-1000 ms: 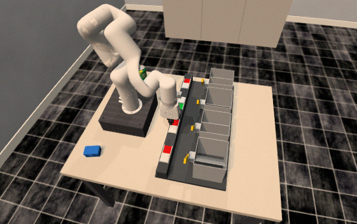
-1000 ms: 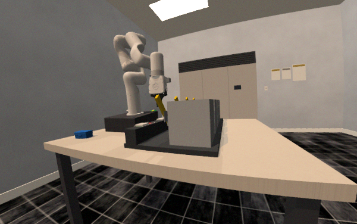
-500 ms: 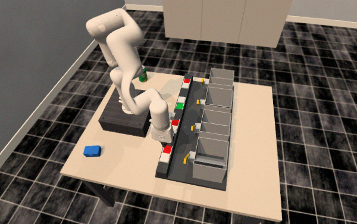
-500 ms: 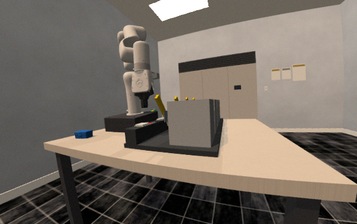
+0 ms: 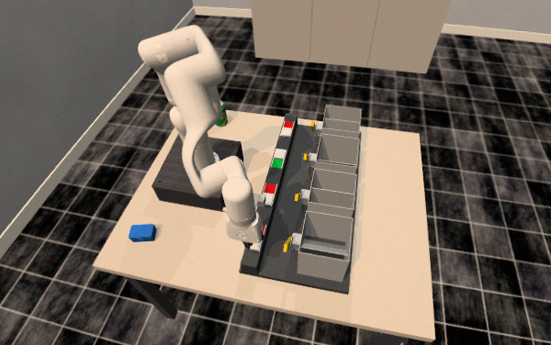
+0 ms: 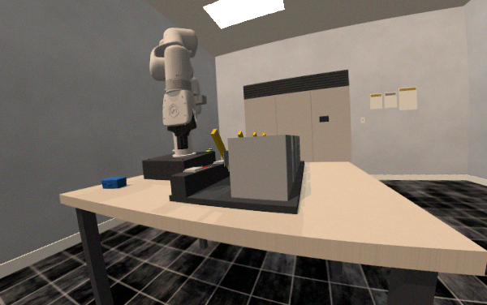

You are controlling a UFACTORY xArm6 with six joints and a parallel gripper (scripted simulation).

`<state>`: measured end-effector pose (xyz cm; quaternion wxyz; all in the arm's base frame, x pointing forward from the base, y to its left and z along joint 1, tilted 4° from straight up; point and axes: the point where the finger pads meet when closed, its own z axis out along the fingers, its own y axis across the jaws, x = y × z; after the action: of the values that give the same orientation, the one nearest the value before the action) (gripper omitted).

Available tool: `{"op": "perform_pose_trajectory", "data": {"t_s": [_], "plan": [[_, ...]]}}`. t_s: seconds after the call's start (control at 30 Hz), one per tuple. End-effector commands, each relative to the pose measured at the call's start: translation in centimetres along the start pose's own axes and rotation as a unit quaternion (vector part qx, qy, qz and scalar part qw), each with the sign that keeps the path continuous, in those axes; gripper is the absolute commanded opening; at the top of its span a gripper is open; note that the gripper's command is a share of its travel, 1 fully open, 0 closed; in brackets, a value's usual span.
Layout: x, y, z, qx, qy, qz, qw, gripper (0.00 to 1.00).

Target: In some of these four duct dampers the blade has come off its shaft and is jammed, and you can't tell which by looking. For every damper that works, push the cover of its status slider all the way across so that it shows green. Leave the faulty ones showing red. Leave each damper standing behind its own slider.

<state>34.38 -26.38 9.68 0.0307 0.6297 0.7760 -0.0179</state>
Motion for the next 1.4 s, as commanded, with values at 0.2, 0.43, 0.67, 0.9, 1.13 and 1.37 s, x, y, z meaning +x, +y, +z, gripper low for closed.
{"op": "perform_pose_trajectory", "data": {"t_s": [0.2,0.43,0.67,0.9,1.13,1.37], "plan": [[-0.1,0.1,2.2,-0.001,-0.001,0.0,1.0,0.0],[0.0,0.0,3.6,-0.002,-0.001,0.0,1.0,0.0],[0.0,0.0,3.6,-0.002,-0.001,0.0,1.0,0.0],[0.0,0.0,3.6,-0.002,-0.001,0.0,1.0,0.0],[0.0,0.0,3.6,-0.002,-0.001,0.0,1.0,0.0],[0.0,0.0,3.6,-0.002,-0.001,0.0,1.0,0.0]]}}
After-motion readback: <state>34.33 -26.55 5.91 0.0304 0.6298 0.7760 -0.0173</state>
